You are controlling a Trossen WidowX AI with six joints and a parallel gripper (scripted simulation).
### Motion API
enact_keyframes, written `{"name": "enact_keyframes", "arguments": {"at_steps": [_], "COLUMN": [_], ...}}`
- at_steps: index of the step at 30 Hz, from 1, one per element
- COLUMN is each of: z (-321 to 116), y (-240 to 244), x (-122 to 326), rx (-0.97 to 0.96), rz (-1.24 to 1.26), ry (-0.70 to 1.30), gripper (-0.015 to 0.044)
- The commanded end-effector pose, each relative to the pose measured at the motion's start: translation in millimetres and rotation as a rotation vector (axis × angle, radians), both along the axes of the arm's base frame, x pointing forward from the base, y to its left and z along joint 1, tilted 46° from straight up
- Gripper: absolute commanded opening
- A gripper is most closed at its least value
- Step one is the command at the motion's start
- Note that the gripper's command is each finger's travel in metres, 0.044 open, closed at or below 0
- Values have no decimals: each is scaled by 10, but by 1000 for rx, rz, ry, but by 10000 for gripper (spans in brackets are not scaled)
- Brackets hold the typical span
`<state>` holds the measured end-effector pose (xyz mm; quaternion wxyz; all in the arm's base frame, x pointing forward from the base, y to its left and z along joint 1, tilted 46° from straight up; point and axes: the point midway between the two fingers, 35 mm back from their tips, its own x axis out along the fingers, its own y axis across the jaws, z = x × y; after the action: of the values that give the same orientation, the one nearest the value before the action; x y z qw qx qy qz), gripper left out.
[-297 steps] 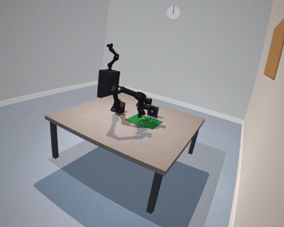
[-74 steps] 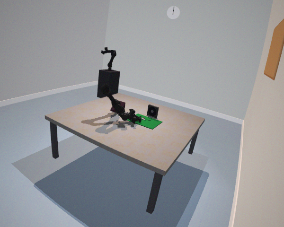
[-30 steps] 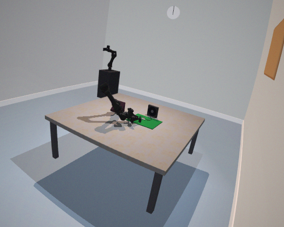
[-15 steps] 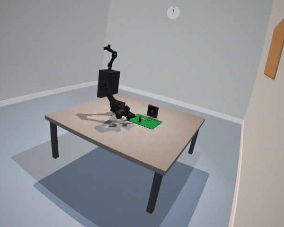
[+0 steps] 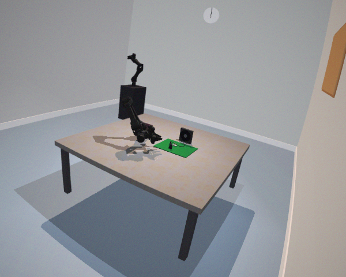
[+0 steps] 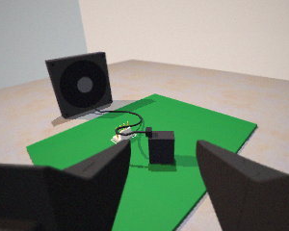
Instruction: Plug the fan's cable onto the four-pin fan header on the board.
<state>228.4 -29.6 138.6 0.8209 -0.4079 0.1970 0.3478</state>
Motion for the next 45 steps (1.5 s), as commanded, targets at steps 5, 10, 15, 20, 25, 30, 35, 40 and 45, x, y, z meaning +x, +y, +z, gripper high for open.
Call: {"name": "enact_keyframes", "arguments": {"at_steps": [5,10,15,20,25,30,35,40,45], "z": [-112,-196,-271,-335,-388,-428,-454,-466,-463], "y": [42,68,91,108,119,125,126,124,121], "x": [-8,-13,-26,-42,-61,-78,-91,-98,-96], "rx": [13,7,-13,-45,-89,-145,-211,-286,-368], "rz": [-48,-88,-131,-177,-228,-281,-337,-396,-455], "ry": [164,282,393,496,589,669,736,787,822], "gripper": [205,205,205,205,205,205,205,205,205]}}
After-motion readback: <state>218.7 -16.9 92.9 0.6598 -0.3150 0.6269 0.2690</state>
